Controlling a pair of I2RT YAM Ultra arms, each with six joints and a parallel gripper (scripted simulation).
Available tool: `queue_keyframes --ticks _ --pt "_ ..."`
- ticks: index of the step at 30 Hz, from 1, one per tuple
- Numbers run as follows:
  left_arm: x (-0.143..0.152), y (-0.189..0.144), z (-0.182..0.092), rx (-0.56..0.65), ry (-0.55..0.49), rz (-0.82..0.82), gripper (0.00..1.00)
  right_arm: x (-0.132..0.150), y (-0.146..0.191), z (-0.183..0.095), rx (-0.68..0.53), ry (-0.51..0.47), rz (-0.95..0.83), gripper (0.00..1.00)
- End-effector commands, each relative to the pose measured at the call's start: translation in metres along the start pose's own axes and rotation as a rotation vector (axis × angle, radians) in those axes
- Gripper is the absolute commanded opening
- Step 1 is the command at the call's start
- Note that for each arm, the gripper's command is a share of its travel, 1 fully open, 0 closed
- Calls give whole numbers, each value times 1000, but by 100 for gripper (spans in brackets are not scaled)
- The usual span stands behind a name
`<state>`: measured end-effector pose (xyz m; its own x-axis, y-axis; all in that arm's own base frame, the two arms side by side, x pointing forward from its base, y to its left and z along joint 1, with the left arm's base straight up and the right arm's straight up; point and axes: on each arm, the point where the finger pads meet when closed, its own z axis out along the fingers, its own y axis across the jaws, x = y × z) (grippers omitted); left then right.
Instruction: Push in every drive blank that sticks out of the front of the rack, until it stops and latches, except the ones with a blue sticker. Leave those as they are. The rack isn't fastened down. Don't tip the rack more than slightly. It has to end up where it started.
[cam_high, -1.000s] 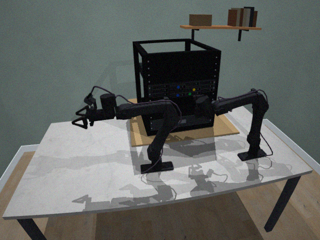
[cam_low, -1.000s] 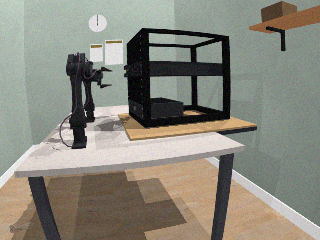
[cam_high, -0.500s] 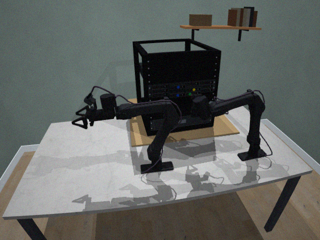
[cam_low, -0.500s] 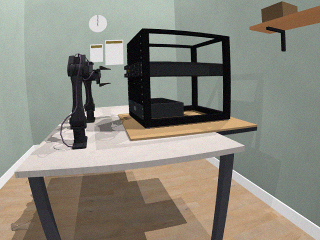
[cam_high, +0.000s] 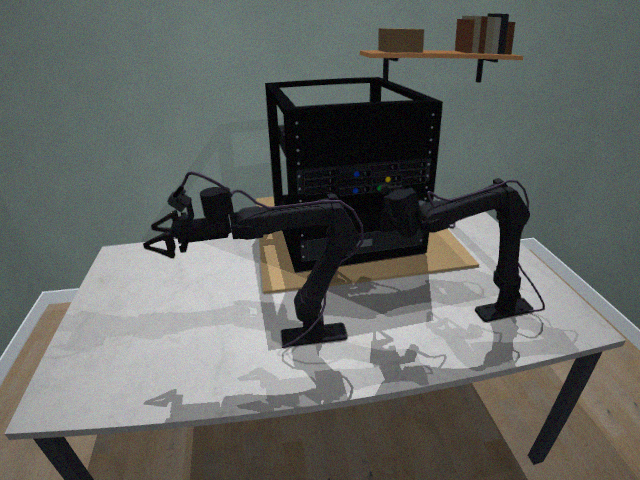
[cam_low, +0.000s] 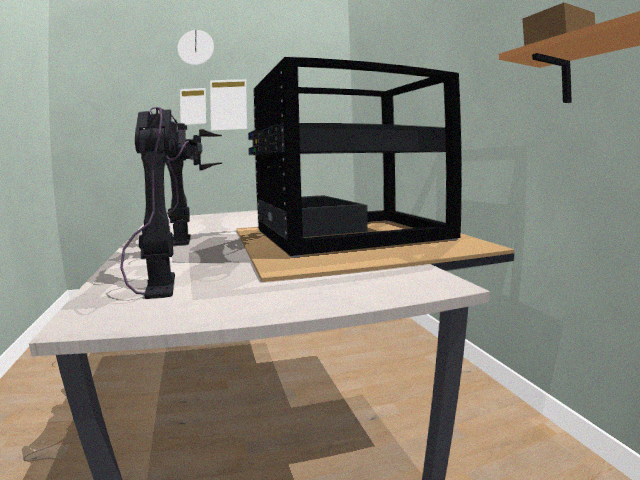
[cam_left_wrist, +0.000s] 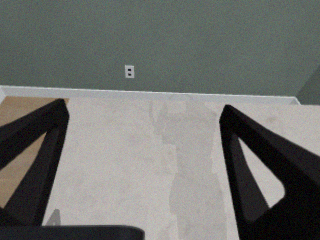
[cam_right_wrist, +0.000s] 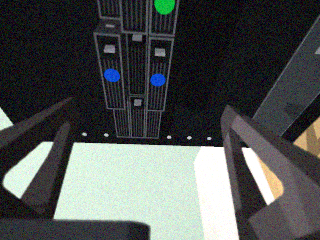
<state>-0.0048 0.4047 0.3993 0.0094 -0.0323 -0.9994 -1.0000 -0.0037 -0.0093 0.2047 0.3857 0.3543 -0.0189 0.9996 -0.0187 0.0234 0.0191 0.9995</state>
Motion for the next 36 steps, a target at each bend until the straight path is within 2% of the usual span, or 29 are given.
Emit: queue_keyframes --ticks 1,15,19,21,30,36 --pt "-16 3 -7 -15 -32 9 100 -5 17 -4 -22 1 31 100" --pt "-16 3 -7 -15 -32 9 100 -11 17 -6 -25 4 31 100" --pt "-16 3 -7 -15 -32 9 100 -33 18 -9 -25 4 30 100" --pt "-16 3 -7 -15 -32 9 100 -33 18 -9 -25 4 30 100" --pt "-16 3 -7 -15 -32 9 100 -98 23 -17 -25 4 29 100" --pt "-16 3 -7 -15 -32 9 100 -120 24 -20 -25 4 29 100"
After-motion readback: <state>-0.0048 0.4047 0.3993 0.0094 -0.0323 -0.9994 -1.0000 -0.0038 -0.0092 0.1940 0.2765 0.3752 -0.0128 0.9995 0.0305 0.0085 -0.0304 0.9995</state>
